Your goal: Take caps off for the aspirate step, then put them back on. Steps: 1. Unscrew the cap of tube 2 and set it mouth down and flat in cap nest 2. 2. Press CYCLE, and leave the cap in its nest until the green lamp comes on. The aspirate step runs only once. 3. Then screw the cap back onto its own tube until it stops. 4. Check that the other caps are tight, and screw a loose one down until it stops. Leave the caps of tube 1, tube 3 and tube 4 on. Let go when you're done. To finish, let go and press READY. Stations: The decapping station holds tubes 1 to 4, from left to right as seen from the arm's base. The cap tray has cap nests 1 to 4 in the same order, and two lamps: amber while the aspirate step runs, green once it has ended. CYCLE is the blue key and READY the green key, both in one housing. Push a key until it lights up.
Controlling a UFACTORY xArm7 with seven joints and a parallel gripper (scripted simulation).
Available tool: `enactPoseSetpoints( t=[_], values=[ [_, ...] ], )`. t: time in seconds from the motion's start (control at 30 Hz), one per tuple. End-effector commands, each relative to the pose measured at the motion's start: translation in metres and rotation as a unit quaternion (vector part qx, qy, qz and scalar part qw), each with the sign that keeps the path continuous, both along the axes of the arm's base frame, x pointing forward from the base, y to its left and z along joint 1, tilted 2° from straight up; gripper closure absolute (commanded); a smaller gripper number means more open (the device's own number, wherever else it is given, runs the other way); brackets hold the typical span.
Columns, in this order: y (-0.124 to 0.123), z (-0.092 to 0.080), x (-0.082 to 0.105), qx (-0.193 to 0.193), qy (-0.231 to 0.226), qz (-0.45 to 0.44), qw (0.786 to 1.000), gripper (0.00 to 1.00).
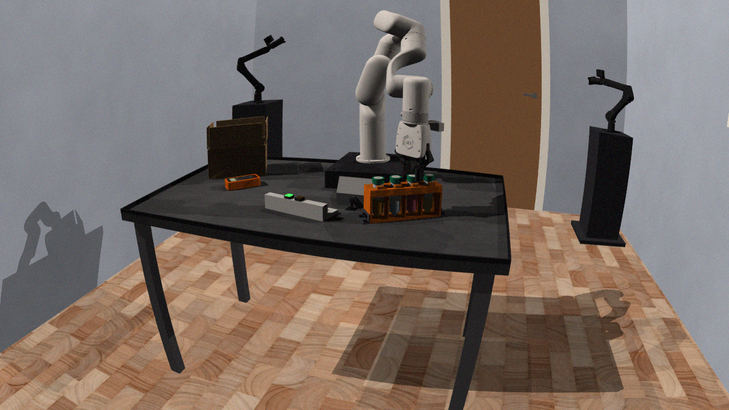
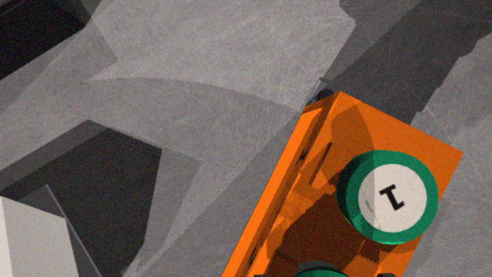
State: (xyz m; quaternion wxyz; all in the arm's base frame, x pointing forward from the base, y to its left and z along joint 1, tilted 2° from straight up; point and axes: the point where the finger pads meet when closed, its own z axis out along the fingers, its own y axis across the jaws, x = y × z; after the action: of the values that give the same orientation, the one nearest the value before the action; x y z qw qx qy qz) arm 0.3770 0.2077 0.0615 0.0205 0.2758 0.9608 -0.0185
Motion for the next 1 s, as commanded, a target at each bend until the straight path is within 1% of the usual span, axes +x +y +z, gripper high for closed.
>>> enactPoseSetpoints(
  t=[0.0,0.23,0.27,0.73,0.87,0.97],
  values=[
    [0.0002,0.0006,0.0010,0.008,0.010,0.118,0.993,0.54],
    [0.0003,0.0005,0.0011,0.008,0.010,0.118,0.993,0.54],
    [0.0003,0.0005,0.0011,0.008,0.010,0.118,0.993,1.00],
    [0.0003,0.0005,0.0011,0.008,0.010,0.118,0.993,1.00],
    [0.0003,0.0003,0.0012,0.010,0.006,0.018,1.000,1.00],
    [0.0002,0.0002,0.0012,0.012,0.004,-0.057,0.998,1.00]
  ],
)
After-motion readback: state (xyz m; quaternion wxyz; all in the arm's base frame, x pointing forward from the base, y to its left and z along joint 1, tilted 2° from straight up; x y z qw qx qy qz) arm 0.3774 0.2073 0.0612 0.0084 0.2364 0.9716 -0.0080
